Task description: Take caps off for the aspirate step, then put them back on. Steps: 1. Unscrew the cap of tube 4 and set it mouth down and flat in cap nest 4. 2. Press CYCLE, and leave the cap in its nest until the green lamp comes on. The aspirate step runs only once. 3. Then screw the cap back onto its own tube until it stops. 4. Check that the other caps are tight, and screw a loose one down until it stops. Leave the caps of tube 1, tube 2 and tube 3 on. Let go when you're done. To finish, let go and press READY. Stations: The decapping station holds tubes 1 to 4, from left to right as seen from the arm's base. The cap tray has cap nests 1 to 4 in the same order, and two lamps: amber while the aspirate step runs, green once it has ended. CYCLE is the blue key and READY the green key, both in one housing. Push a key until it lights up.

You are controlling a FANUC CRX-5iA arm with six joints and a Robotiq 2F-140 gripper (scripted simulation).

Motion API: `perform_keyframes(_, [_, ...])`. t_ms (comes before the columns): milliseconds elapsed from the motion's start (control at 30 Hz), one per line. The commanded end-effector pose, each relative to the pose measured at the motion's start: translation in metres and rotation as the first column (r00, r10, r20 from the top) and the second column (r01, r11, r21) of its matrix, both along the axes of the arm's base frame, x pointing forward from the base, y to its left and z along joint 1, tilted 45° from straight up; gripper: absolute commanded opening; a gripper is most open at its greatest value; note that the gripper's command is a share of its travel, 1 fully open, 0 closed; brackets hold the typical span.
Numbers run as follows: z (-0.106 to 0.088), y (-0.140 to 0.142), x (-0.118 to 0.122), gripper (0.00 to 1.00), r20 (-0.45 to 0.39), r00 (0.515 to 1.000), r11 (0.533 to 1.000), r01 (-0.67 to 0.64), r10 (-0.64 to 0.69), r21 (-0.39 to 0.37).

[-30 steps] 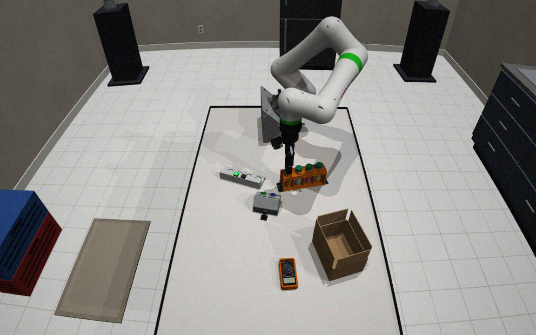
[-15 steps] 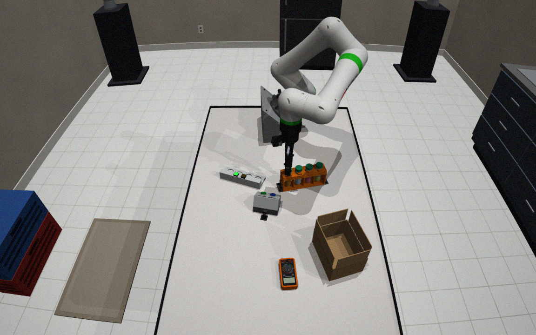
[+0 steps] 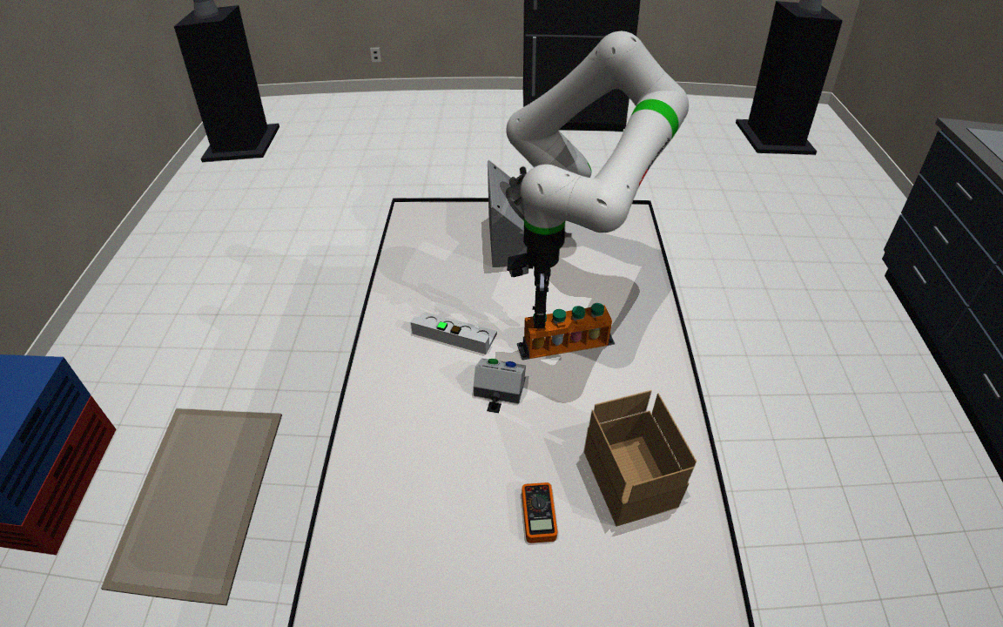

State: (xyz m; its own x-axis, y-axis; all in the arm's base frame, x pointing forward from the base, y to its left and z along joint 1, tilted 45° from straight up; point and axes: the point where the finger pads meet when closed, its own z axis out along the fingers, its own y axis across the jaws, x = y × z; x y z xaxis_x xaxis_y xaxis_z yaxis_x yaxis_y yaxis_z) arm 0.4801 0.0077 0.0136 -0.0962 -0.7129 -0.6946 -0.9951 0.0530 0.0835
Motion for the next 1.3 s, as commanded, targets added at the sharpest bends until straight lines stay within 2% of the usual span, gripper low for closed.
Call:
perform_keyframes(0, [0.0006, -0.0007, 0.0003, 0.41, 0.115, 0.987, 0.994, -0.114, 0.113, -0.001])
perform_keyframes(67, [0.0006, -0.0007, 0.0003, 0.41, 0.17, 0.971, 0.985, -0.17, 0.169, -0.008])
perform_keyframes(133, [0.0006, -0.0007, 0.0003, 0.41, 0.17, 0.971, 0.985, -0.17, 0.169, -0.008])
perform_keyframes(267, [0.0006, -0.0007, 0.0003, 0.41, 0.277, 0.92, 0.96, -0.279, 0.276, -0.03])
perform_keyframes(433, [0.0006, -0.0007, 0.0003, 0.41, 0.401, 0.824, 0.911, -0.406, 0.4, -0.074])
perform_keyframes(600, [0.0006, -0.0007, 0.0003, 0.41, 0.508, 0.698, 0.847, -0.515, 0.505, -0.134])
perform_keyframes(800, [0.0006, -0.0007, 0.0003, 0.41, 0.508, 0.698, 0.847, -0.515, 0.505, -0.134])
perform_keyframes(833, [0.0006, -0.0007, 0.0003, 0.3, 0.508, 0.698, 0.847, -0.515, 0.505, -0.134])
perform_keyframes(1267, [0.0006, -0.0007, 0.0004, 0.3, 0.508, 0.698, 0.847, -0.515, 0.505, -0.134])
